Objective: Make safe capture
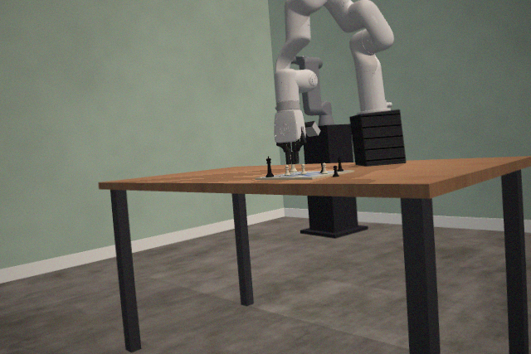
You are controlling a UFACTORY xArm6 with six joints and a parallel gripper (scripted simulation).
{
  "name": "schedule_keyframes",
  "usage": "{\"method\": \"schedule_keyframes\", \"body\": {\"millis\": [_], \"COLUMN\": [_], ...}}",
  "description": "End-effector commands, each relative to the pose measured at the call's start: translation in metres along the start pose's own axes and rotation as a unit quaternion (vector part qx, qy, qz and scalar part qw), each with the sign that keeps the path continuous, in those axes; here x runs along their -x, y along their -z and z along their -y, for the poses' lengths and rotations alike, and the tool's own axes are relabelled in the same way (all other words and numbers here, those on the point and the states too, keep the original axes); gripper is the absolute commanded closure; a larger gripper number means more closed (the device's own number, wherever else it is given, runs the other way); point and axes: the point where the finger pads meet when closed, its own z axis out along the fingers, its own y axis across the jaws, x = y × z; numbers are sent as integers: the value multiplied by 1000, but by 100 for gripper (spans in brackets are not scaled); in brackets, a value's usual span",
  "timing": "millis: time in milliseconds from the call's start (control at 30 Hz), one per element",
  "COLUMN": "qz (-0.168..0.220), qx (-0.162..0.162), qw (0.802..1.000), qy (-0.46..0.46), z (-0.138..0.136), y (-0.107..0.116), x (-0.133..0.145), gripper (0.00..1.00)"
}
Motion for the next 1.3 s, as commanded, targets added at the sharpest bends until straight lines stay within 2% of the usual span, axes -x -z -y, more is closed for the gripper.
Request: {"method": "schedule_keyframes", "body": {"millis": [0, 1267], "qz": [2, 2], "qx": [0, 0], "qw": [1000, 1000], "qy": [0, 0], "z": [0, 0], "y": [1, -3], "x": [1, 1], "gripper": [100, 100]}}
